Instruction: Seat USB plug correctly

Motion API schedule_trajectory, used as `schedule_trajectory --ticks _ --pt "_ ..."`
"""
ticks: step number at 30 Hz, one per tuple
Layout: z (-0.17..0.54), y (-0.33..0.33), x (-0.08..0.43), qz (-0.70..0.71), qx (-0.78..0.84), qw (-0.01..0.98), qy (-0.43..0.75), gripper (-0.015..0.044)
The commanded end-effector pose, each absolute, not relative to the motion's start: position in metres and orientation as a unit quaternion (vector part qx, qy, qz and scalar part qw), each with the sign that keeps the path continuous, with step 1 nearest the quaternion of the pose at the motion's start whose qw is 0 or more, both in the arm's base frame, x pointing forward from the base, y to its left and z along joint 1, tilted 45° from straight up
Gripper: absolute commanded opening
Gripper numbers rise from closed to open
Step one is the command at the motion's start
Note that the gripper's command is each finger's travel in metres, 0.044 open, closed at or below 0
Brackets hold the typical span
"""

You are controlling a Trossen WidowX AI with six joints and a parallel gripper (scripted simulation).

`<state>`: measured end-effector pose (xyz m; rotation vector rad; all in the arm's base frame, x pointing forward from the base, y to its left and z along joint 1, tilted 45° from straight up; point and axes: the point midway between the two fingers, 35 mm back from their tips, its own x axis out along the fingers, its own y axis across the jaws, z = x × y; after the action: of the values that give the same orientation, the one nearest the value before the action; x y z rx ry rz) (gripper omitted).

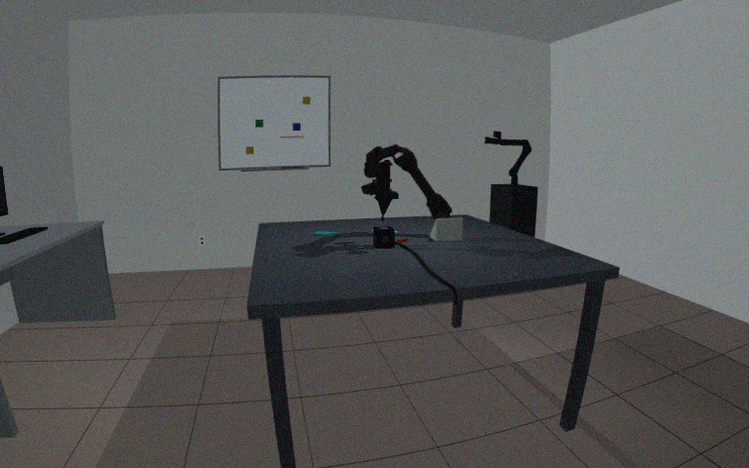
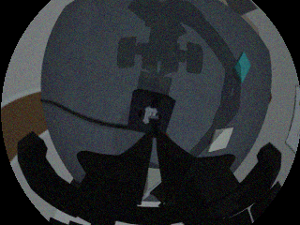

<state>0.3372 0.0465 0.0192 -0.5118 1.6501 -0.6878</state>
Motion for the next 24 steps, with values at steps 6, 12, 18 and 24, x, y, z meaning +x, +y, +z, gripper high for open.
schedule_trajectory --ticks 6,12,18,24 --pt "0.0191 0.0465 0.3373 -0.372 -0.154 0.619 0.674 0.0000" --pt "0.0191 0.0465 0.3372 -0.424 -0.105 0.629 0.643 0.0000" --pt "0.0191 0.0465 0.3372 -0.473 -0.055 0.635 0.608 0.0000" --pt "0.0191 0.0465 0.3372 -0.519 -0.005 0.638 0.569 0.0000"
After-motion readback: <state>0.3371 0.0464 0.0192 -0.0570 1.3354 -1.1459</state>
